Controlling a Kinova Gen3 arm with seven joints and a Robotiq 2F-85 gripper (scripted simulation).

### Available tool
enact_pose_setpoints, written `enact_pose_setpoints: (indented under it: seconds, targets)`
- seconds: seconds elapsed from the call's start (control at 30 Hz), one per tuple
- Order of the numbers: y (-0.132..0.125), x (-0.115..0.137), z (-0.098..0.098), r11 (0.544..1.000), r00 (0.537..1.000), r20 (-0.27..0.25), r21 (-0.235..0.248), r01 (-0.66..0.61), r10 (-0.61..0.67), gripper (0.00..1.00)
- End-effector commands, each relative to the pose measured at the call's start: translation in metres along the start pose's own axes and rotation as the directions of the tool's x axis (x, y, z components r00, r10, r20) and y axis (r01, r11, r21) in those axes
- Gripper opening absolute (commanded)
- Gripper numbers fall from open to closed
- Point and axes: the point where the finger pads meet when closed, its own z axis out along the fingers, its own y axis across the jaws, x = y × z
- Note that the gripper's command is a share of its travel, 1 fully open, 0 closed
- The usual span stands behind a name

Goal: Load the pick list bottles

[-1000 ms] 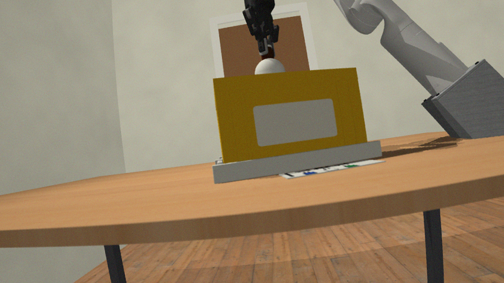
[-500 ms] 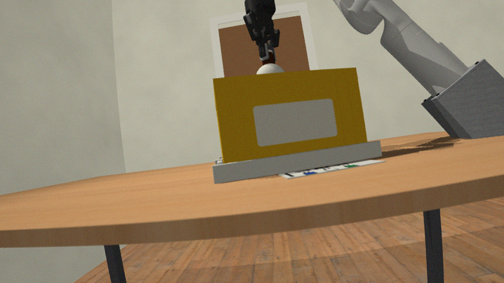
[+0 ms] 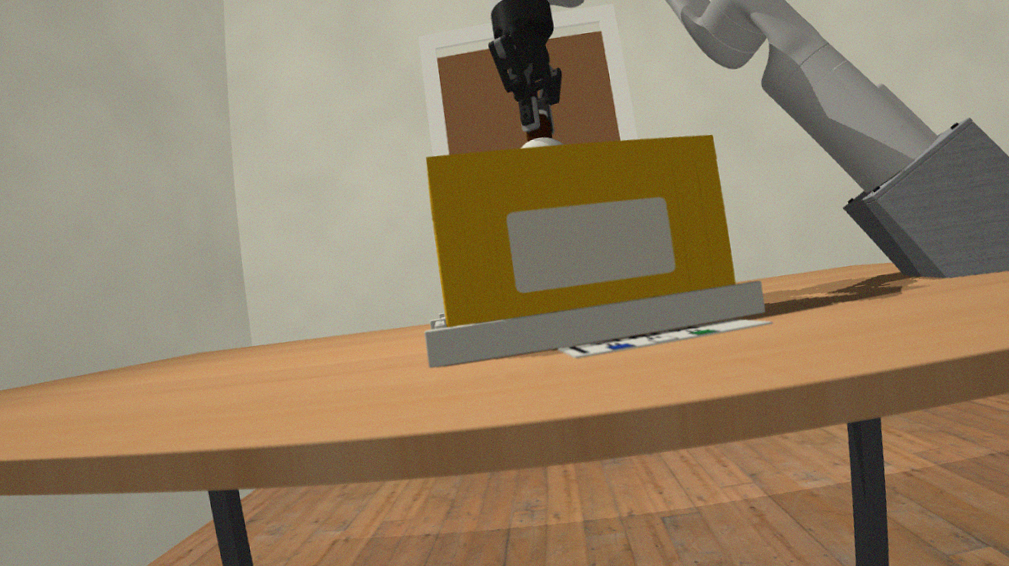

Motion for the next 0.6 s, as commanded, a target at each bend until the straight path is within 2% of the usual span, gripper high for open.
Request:
enact_pose_setpoints:
  seconds: [0.0,0.57]
  targets:
    - [0.000,0.000,0.002,1.000,1.000,0.001,-0.001,0.000,0.000,0.10]
    - [0.000,0.000,0.017,1.000,1.000,0.001,-0.001,0.000,0.000,0.10]
